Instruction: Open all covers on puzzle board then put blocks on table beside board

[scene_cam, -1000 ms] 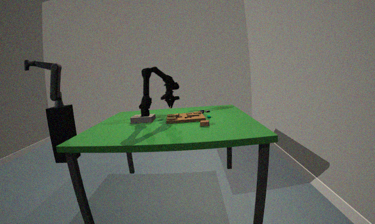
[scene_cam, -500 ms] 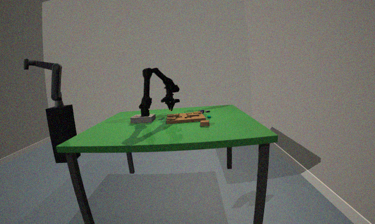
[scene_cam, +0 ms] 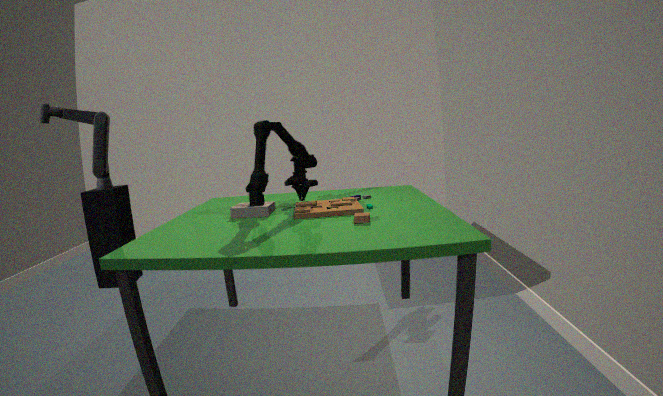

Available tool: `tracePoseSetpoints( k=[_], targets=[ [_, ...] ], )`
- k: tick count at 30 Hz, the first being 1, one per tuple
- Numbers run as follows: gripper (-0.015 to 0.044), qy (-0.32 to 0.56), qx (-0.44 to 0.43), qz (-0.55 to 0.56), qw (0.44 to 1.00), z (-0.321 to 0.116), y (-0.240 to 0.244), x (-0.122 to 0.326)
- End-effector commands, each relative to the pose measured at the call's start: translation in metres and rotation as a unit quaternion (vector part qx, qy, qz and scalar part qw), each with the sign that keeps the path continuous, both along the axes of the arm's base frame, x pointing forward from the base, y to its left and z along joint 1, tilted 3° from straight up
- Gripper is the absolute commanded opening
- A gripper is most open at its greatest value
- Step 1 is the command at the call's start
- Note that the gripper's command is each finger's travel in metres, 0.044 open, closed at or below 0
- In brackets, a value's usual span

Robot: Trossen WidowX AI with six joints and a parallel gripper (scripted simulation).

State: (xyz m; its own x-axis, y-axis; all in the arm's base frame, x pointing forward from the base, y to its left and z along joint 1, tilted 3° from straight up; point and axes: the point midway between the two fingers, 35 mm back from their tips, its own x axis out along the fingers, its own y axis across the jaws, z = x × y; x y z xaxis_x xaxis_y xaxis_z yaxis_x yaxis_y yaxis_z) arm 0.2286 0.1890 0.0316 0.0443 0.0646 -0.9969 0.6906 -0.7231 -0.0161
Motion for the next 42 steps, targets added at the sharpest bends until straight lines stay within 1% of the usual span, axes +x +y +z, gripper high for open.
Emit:
tracePoseSetpoints(
  k=[1,10,23,24,42],
  targets=[
    [0.008,0.0,-0.002,-0.003,1.0,-0.008,-0.001,-0.001],
    [0.008,0.001,-0.003,-0.003,1.0,-0.019,-0.002,-0.002],
    [0.0421,0.001,-0.001,0.0,1.0,-0.015,-0.001,-0.002],
    [0.044,0.001,-0.001,0.0,1.0,-0.013,-0.001,-0.002],
    [0.044,0.0,-0.002,-0.002,1.0,0.042,-0.004,-0.003]
  ],
)
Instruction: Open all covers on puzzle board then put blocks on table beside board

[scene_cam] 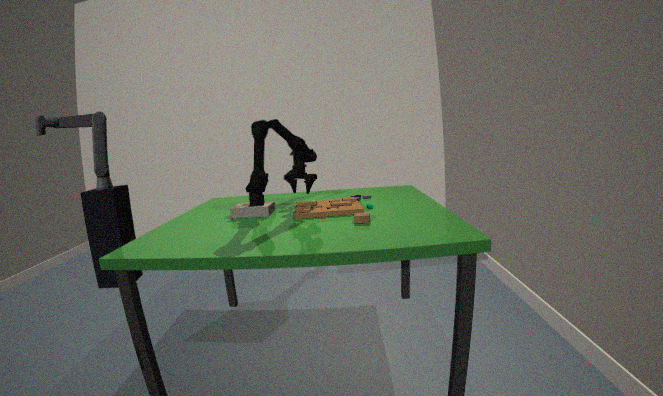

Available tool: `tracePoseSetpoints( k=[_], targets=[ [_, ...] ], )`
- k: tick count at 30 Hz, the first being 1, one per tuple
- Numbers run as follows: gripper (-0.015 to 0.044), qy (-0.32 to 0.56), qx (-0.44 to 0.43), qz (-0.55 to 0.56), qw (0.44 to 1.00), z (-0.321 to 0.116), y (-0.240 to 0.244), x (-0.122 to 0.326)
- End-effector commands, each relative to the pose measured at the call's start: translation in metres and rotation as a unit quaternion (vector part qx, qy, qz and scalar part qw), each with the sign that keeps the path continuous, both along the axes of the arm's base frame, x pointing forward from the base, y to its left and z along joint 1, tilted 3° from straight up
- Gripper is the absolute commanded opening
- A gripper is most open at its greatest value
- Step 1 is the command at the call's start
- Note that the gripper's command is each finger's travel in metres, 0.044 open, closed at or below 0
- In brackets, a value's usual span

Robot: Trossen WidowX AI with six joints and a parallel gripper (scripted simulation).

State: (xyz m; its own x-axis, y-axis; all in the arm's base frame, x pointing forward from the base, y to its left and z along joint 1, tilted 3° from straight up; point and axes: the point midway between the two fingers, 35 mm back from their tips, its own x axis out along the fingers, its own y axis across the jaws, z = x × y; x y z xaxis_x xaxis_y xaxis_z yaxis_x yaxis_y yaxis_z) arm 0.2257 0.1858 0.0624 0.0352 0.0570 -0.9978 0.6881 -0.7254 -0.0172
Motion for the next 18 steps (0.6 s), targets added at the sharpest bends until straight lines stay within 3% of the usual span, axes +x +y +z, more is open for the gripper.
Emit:
tracePoseSetpoints(
  k=[1,7,10,18],
  targets=[
    [0.044,-0.004,0.002,0.0,1.0,0.015,-0.001,0.0],
    [0.044,-0.004,0.001,-0.001,1.0,0.029,-0.003,-0.002],
    [0.0361,-0.007,-0.001,0.046,0.999,0.029,-0.007,0.005],
    [0.0151,-0.023,-0.012,0.294,0.955,0.031,-0.031,0.039]
  ],
)
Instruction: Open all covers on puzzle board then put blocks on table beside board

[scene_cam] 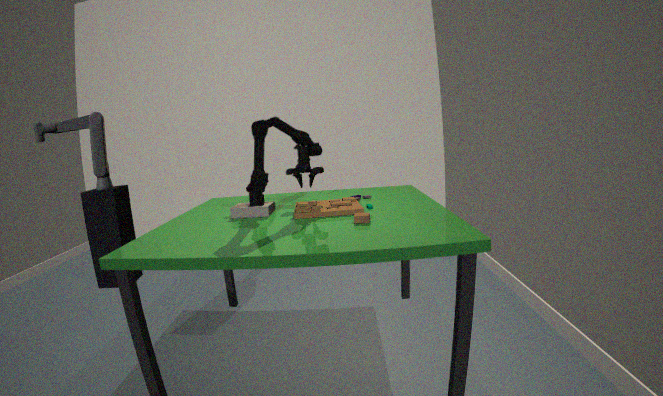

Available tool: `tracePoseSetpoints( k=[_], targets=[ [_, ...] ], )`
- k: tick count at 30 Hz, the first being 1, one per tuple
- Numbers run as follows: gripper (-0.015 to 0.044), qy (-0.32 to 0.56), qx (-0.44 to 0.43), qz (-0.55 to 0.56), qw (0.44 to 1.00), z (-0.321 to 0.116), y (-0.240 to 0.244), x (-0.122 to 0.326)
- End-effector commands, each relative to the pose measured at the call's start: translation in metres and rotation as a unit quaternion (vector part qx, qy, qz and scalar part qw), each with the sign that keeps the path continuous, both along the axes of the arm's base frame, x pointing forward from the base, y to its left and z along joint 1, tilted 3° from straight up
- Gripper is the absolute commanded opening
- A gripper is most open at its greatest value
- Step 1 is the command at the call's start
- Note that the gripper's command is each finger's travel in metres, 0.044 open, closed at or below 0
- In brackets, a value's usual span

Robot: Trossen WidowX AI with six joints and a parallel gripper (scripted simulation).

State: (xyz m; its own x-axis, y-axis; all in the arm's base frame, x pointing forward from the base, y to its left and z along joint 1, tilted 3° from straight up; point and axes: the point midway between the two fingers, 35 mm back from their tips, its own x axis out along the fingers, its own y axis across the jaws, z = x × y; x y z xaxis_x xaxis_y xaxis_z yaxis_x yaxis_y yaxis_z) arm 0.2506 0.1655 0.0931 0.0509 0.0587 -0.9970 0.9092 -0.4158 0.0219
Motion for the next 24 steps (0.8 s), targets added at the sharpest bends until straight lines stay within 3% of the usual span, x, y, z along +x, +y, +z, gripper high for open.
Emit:
tracePoseSetpoints(
  k=[1,6,14,24],
  targets=[
    [0.0125,-0.007,-0.008,0.138,0.99,0.0,-0.014,0.019],
    [0.0,-0.016,-0.017,0.288,0.957,0.001,-0.031,0.038],
    [0.0,-0.029,-0.031,0.513,0.857,0.001,-0.064,0.067],
    [0.0,-0.04,-0.045,0.741,0.669,0.0,-0.111,0.096]
  ],
)
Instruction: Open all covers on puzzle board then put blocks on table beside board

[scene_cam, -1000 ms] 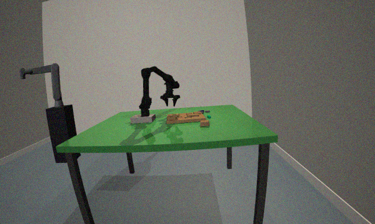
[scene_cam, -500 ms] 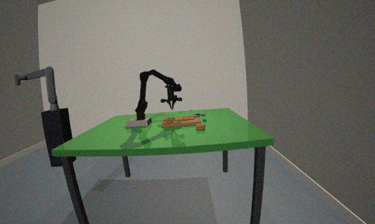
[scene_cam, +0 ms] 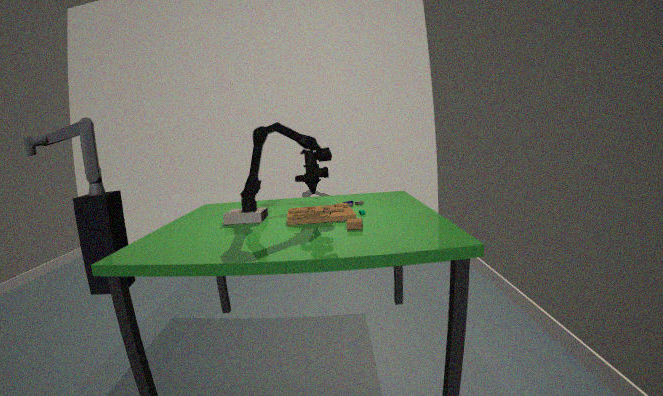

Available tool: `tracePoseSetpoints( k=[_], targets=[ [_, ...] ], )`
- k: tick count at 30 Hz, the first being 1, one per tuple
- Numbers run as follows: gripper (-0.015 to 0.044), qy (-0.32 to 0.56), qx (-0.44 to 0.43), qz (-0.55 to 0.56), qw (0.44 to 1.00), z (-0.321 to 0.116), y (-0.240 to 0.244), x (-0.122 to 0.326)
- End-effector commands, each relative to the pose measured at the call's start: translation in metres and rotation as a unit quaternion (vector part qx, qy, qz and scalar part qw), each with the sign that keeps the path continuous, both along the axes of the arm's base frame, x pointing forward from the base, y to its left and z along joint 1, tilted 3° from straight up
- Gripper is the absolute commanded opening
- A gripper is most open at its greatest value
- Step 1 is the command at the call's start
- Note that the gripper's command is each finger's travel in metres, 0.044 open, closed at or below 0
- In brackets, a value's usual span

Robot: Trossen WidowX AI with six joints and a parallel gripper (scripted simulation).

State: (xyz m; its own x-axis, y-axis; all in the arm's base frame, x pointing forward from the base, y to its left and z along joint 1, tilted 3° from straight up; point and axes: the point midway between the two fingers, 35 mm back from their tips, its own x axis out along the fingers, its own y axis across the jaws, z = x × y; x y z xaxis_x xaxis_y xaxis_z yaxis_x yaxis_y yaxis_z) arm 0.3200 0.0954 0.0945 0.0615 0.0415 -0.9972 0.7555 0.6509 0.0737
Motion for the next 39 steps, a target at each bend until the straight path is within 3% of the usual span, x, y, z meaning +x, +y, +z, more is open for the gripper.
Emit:
tracePoseSetpoints(
  k=[1,8,25,39],
  targets=[
    [0.0,-0.01,-0.016,0.292,0.956,-0.001,-0.045,0.029],
    [0.0,-0.017,-0.026,0.434,0.9,-0.003,-0.073,0.041],
    [0.0,-0.017,-0.026,0.434,0.9,-0.005,-0.073,0.041],
    [0.0,-0.017,-0.026,0.434,0.9,-0.053,-0.069,0.043]
  ],
)
